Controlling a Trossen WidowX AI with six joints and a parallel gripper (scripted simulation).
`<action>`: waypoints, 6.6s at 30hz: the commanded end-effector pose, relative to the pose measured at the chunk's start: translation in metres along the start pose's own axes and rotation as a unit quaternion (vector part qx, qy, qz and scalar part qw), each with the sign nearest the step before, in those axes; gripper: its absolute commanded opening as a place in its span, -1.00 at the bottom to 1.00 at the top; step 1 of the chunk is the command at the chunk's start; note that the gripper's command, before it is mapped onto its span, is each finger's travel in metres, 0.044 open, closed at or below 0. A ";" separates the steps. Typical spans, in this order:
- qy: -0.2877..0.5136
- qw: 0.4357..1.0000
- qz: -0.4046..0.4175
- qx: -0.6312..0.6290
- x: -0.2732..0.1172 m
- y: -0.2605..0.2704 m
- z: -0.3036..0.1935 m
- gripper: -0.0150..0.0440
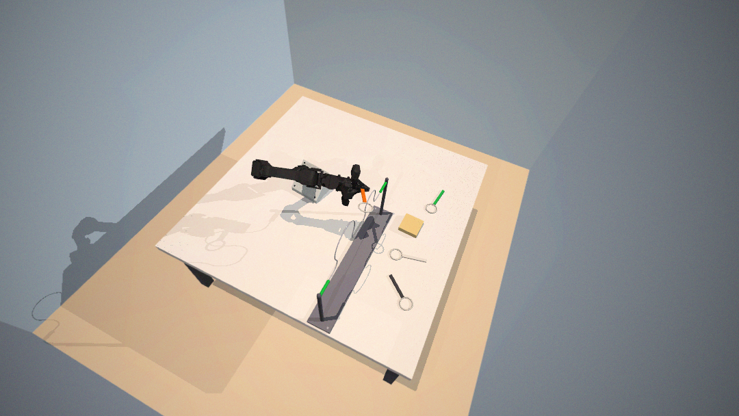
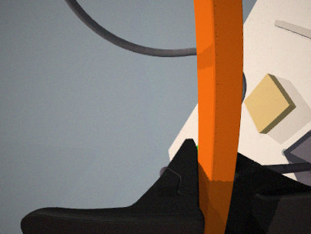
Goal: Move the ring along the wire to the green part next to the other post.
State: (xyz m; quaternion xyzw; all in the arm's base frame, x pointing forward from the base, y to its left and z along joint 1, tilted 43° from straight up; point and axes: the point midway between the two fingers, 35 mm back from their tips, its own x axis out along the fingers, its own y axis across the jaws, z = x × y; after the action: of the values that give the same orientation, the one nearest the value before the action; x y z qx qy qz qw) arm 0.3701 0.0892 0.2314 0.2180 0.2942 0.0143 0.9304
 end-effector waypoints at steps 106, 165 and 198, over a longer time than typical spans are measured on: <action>-0.099 0.493 -0.418 -0.756 -0.039 -0.060 0.085 -1.00; -0.112 0.067 -0.481 -0.867 -0.059 -0.027 0.112 -1.00; -0.107 0.348 -0.452 -0.814 -0.030 -0.113 0.080 -1.00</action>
State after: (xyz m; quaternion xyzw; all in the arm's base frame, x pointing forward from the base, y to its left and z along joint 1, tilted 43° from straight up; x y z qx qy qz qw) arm 0.3793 -0.0449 0.2725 -0.8305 0.0781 -0.2055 0.5119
